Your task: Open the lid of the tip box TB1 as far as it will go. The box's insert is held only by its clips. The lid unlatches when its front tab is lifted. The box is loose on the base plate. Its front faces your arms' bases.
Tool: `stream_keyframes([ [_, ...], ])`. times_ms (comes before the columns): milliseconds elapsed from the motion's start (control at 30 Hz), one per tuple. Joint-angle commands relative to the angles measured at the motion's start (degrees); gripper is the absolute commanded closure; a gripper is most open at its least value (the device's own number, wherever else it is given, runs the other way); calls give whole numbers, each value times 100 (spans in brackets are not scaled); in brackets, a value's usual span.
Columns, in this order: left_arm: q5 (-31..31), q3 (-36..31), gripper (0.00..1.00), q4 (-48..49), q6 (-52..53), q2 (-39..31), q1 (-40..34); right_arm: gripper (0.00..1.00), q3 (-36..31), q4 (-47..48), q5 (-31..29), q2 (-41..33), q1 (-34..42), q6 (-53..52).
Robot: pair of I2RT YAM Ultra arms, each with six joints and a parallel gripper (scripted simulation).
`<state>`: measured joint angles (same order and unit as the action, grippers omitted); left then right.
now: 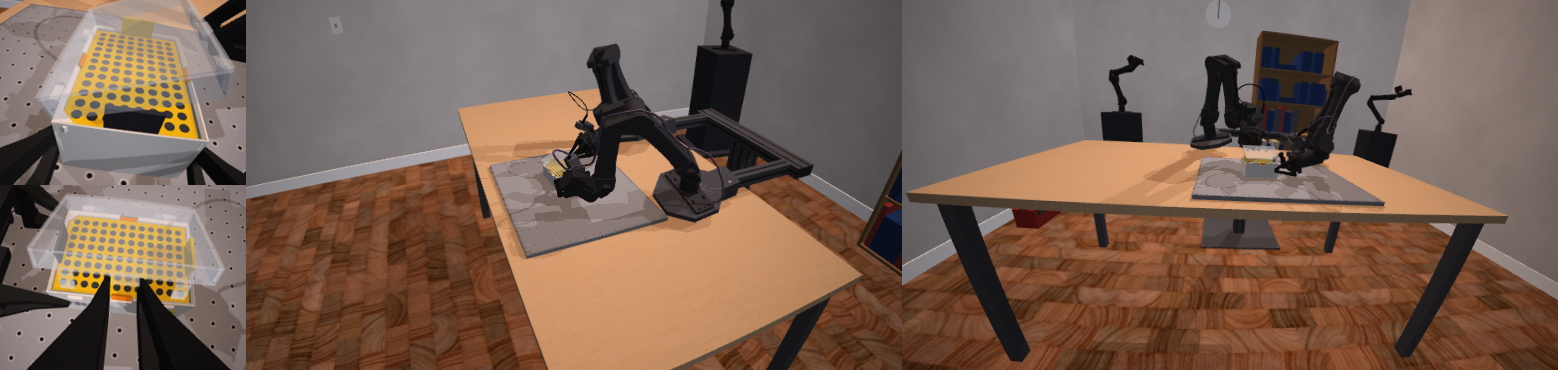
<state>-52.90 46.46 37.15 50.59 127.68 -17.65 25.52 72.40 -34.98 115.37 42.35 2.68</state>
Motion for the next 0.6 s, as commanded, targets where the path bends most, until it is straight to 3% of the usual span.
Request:
stream_keyframes([
  [0,-23,66,16,-37,12,42,-2,88,278,-1185,-111,-611,87,-296],
  [267,-23,66,16,-38,13,41,-2,88,1076,-4438,29,-1910,-11,-1007],
  [433,-24,65,16,-39,13,41,-1,88,1858,-6181,216,-2138,-92,-1419],
  [500,-24,65,16,-39,13,41,-1,88,1858,-6181,216,-2138,-92,-1419],
  [567,-23,65,16,-38,13,41,-2,88,2392,-7120,356,-2000,-151,-1644],
])
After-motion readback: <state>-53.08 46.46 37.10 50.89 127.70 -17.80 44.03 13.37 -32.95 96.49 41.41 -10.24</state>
